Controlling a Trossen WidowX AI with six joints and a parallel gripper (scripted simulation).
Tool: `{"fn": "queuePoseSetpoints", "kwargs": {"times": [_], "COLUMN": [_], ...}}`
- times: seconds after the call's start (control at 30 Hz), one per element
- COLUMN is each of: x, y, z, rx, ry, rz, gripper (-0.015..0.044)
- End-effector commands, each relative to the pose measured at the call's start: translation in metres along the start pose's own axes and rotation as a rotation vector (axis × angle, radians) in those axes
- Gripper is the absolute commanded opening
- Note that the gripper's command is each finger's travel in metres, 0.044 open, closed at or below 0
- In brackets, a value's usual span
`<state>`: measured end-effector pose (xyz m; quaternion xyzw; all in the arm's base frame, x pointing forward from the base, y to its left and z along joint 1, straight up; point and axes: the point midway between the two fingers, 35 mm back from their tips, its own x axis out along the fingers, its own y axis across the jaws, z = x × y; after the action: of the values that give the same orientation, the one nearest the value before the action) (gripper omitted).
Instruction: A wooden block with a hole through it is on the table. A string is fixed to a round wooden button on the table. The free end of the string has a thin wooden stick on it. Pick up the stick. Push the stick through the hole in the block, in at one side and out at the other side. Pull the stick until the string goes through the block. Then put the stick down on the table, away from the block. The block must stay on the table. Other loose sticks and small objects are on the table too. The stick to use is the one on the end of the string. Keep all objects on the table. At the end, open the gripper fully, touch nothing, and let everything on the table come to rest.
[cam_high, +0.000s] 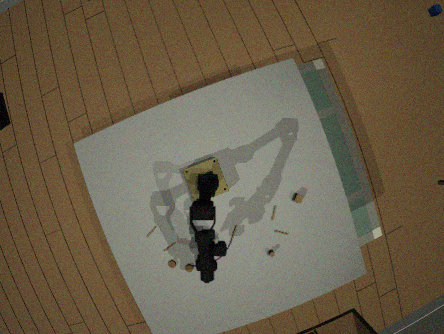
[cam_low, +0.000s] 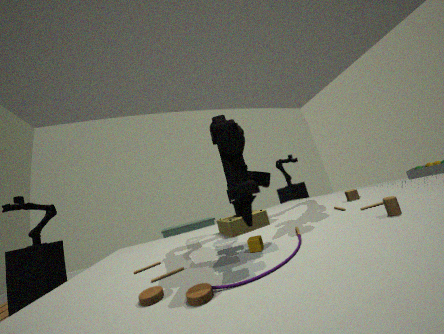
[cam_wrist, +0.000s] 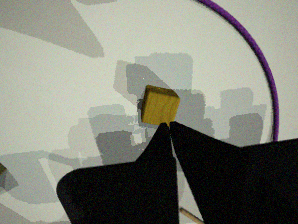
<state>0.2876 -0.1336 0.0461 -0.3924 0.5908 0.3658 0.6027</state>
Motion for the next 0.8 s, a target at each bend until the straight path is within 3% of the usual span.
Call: {"fn": "queuePoseSetpoints", "kwargs": {"times": [0.0,0.2,0.27,0.57,0.77], "x": [0.0000,0.0000,0.0000,0.0000,0.0000], "y": [0.0000,0.0000,0.0000,0.0000,0.0000], "z": [0.0000,0.0000,0.0000,0.0000,0.0000], "rx": [0.000,0.000,0.000,0.000,0.000], "ry": [0.000,0.000,0.000,0.000,0.000], "rz": [0.000,0.000,0.000,0.000,0.000], "gripper": [0.0079,0.0236,0.0238,0.0002,0.0000]}}
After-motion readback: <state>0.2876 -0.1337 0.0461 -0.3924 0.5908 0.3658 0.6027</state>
